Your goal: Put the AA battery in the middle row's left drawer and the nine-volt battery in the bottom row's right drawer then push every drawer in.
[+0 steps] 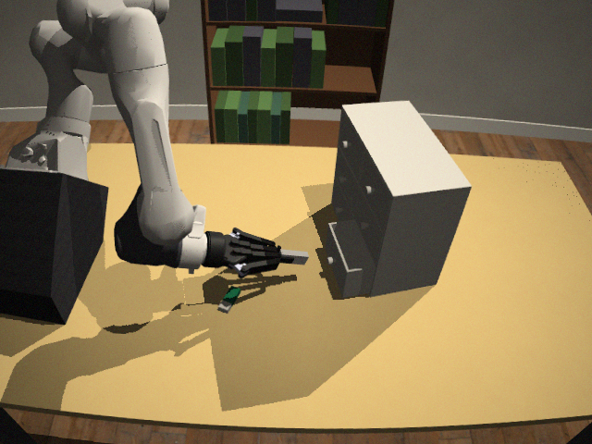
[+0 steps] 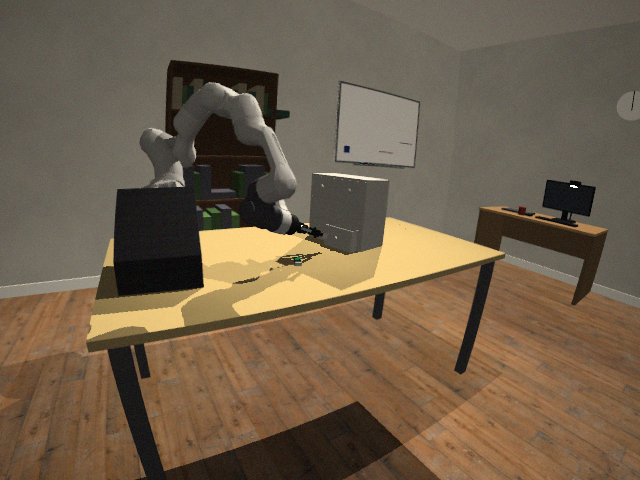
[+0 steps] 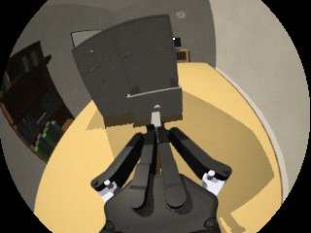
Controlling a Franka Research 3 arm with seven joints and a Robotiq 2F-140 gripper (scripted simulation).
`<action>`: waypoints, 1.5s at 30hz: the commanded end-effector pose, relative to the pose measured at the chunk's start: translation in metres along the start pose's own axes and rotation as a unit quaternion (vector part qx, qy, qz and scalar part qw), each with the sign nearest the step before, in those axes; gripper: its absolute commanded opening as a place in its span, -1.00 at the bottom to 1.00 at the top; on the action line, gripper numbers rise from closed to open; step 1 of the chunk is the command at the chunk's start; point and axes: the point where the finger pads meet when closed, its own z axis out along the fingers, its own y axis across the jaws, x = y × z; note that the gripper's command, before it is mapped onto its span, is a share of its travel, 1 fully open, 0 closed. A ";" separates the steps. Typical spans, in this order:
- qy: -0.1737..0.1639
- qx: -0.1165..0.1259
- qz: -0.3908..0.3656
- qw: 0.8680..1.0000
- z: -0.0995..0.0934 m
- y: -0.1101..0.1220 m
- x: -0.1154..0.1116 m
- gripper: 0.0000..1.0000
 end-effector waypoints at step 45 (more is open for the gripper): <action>-0.002 -0.004 -0.011 1.000 0.017 0.004 -0.014 -1.00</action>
